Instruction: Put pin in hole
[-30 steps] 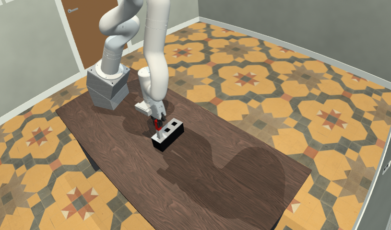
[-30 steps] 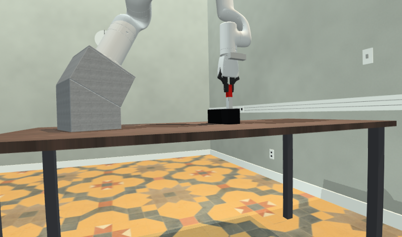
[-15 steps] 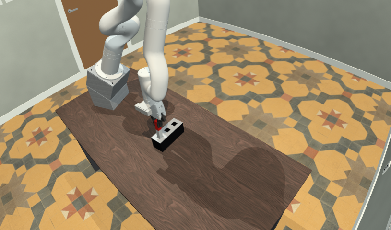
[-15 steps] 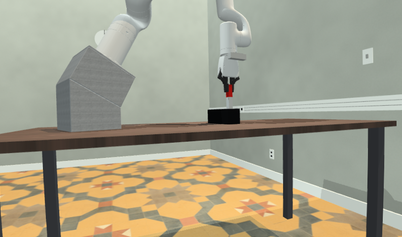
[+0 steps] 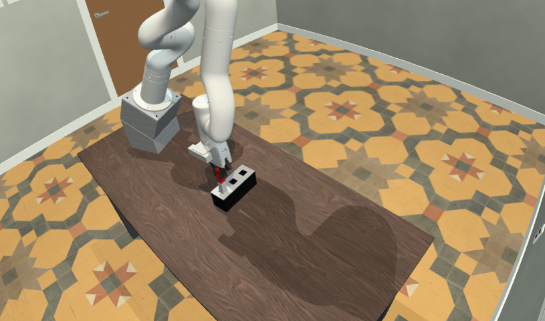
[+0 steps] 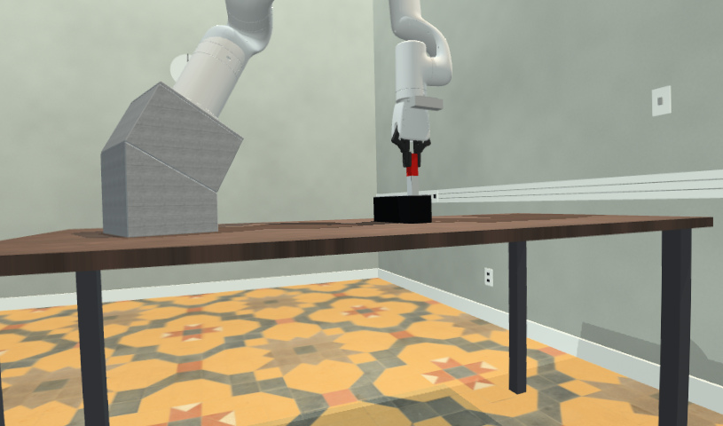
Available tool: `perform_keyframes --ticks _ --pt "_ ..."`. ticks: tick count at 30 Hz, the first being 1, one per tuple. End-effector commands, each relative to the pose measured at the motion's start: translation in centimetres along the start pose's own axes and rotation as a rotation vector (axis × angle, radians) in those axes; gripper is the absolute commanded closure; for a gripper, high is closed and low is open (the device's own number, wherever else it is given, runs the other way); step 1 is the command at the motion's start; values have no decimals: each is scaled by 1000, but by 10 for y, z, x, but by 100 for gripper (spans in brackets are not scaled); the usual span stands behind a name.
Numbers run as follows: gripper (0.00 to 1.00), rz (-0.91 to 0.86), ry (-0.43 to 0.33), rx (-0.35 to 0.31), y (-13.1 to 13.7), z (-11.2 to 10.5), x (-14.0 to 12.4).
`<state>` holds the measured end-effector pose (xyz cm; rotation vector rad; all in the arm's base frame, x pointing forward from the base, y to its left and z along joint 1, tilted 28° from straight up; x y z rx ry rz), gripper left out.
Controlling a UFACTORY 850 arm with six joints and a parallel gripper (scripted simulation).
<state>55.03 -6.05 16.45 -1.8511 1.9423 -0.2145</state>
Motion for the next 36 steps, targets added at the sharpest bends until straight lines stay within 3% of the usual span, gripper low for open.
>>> perform_keyframes --ticks 1,36 --pt "100 0 0 1 -1 0 0" --pt "100 0 0 1 0 4 0"
Point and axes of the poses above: the point where the finger pads meet when closed, its own z axis out along the fingers, its own y axis across the jaws, x = y × z, the point moved 1 cm from there along -z, back along the fingers, and after that the axes turned 10 degrees about z, right-handed, at the moved point
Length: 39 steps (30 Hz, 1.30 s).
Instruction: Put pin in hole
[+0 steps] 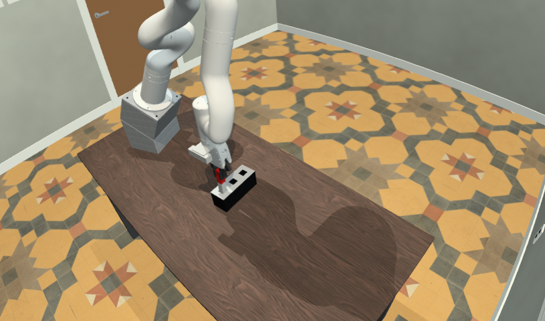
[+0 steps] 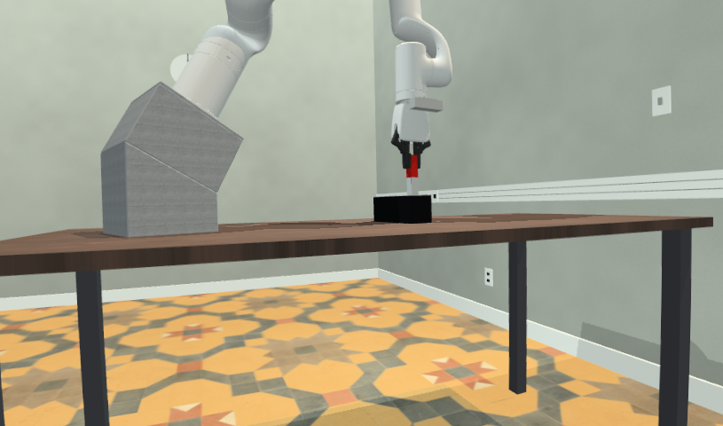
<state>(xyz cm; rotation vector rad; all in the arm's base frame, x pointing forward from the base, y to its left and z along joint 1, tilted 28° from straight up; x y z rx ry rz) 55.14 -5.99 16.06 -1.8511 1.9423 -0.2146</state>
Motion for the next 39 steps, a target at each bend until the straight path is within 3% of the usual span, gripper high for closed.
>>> perform_keyframes --ticks 1,39 --pt "100 0 0 1 -1 0 0" --pt "100 0 0 1 -2 3 0"
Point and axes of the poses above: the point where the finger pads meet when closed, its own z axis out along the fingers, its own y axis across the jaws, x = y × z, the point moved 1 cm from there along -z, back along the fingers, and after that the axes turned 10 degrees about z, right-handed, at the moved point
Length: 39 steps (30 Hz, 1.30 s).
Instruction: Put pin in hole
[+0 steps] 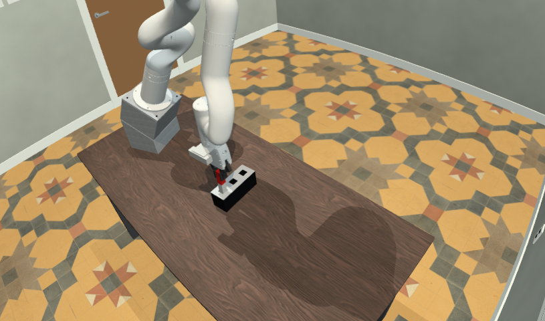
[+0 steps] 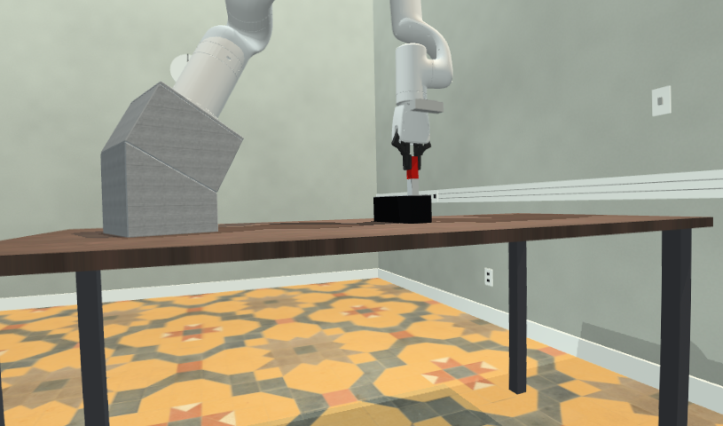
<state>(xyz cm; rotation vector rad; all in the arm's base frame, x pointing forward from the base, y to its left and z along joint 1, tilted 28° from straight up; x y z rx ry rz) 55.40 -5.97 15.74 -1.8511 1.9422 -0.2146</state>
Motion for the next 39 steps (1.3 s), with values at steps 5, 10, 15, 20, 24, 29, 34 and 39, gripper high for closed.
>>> perform_keyframes --ticks 5,10,15,20,24,29,34,39 --pt "100 0 0 1 -1 0 0" --pt "100 0 0 1 -1 0 0" --pt "100 0 0 1 -1 4 0" --pt "100 0 0 1 -1 4 0" --pt "100 0 0 1 -1 4 0" --pt "100 0 0 1 -1 4 0" --pt "100 0 0 1 0 4 -1" --pt "100 0 0 1 0 4 -1"
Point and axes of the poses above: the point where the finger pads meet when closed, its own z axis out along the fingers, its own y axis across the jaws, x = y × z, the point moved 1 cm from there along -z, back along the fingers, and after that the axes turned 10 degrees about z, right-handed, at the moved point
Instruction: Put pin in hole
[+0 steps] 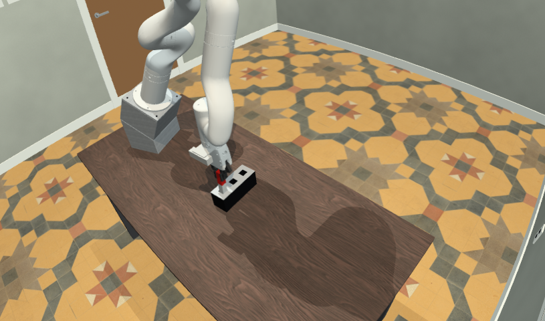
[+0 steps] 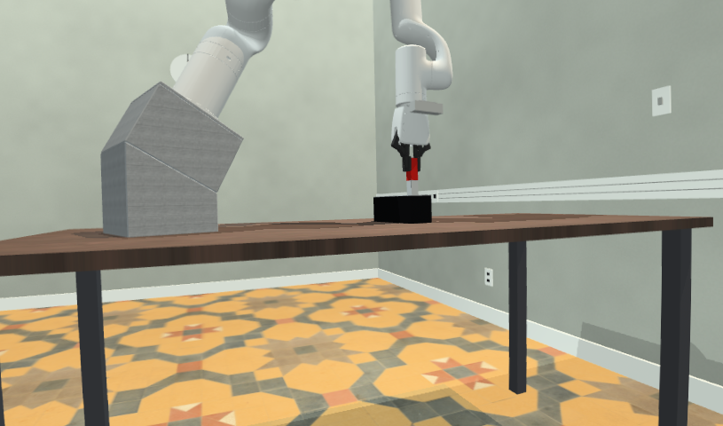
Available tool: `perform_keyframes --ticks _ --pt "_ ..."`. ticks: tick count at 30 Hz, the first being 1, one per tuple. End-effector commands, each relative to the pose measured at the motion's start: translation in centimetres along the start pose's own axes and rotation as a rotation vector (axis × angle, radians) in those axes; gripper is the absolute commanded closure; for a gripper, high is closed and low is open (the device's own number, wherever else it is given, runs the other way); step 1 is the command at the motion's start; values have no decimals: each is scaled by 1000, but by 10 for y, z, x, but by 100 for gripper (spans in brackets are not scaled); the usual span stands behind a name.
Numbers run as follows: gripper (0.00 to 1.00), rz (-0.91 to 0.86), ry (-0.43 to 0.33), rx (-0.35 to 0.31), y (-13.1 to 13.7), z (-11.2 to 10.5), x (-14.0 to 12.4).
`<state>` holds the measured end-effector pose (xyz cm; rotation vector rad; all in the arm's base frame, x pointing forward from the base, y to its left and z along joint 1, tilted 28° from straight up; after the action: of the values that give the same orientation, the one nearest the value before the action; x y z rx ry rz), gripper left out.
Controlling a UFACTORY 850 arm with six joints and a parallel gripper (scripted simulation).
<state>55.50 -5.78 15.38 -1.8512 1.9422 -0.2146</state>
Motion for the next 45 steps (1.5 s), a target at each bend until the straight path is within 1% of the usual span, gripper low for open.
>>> perform_keyframes --ticks 1,8,9,42,43,45 --pt "100 0 0 2 -1 0 0" --pt "100 0 0 2 -1 0 0" --pt "100 0 0 2 -1 4 1" --pt "100 0 0 2 -1 5 0" --pt "100 0 0 2 -1 9 1" --pt "100 0 0 2 -1 9 1"
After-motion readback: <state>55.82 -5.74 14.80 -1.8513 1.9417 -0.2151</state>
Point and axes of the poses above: the point where the finger pads meet when closed, its own z axis out along the fingers, its own y axis across the jaws, x = y × z, the point moved 1 cm from there along -z, back along the fingers, and after that the axes turned 10 degrees about z, right-handed, at the moved point
